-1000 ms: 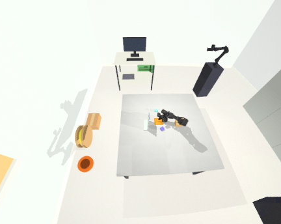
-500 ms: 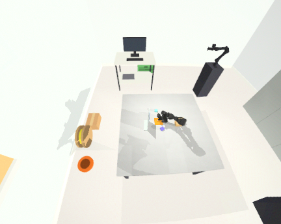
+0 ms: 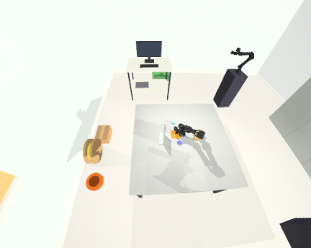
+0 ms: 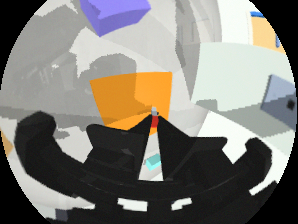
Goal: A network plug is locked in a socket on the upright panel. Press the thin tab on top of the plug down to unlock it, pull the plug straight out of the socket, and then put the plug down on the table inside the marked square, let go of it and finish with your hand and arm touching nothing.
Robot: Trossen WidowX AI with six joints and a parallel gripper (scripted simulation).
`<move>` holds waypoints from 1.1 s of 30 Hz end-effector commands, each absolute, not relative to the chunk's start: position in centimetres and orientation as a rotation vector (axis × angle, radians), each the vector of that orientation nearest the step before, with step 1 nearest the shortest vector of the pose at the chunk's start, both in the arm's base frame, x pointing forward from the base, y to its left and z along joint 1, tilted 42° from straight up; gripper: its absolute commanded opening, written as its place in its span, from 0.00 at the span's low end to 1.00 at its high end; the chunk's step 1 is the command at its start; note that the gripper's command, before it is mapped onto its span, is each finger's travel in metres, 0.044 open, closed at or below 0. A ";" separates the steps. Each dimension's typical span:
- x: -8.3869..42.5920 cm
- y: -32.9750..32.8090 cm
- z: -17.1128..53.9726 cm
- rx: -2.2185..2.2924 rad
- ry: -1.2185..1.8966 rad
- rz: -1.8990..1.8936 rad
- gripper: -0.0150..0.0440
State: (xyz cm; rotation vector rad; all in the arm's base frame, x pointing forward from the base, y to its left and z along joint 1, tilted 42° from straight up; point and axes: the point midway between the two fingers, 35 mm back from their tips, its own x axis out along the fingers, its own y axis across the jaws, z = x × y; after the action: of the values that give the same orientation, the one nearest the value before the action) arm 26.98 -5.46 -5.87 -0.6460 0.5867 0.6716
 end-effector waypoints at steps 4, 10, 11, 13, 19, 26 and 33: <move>27.1 -5.2 -6.1 -0.640 0.592 0.670 0.25; 27.1 -5.2 -6.0 -0.646 0.587 0.671 0.25; 27.1 -5.2 -6.0 -0.646 0.587 0.671 0.25; 27.1 -5.2 -6.0 -0.646 0.587 0.671 0.25; 27.1 -5.2 -6.0 -0.646 0.587 0.671 0.52; 27.0 -5.3 -5.9 -0.646 0.587 0.671 0.52; 26.6 -5.7 -5.5 -0.646 0.590 0.671 0.52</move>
State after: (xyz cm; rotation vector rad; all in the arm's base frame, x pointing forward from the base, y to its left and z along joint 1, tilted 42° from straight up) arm 26.75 -5.56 -5.76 -0.6403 0.5942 0.6684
